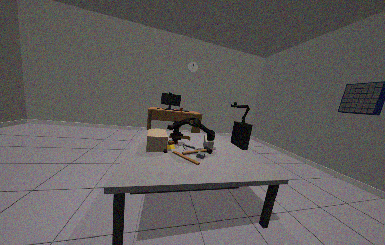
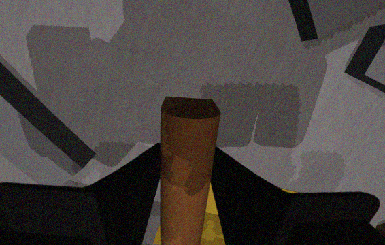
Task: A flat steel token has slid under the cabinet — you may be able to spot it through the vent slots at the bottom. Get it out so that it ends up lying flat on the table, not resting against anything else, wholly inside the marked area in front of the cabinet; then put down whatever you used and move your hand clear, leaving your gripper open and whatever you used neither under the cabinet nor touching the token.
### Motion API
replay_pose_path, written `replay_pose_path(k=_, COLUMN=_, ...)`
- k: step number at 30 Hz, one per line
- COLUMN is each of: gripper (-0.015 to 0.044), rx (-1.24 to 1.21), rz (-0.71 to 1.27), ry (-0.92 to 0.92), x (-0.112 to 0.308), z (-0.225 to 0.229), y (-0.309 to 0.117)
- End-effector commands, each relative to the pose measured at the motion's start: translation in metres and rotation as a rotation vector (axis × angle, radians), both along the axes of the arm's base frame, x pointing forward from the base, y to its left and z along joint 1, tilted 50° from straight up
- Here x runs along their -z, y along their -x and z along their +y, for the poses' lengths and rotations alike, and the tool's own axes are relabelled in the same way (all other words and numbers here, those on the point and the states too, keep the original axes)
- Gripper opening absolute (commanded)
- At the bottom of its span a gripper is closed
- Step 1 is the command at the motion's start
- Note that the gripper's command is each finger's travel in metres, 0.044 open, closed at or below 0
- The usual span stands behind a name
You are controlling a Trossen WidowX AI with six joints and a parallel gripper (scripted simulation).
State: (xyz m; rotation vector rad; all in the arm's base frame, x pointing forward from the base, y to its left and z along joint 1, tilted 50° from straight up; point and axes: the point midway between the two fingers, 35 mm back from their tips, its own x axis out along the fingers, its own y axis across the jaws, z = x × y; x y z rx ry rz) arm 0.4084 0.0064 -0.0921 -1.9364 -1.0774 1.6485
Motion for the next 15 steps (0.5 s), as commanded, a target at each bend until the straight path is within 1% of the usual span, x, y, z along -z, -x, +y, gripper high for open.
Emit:
replay_pose_path(k=1, gripper=0.0, rx=0.0, rz=-0.004, ry=-0.013, x=-0.003, z=0.004, y=-0.001)
replay_pose_path(k=15, gripper=0.0, rx=0.0, rz=-0.004, ry=-0.013, x=0.002, z=0.0, y=0.011)
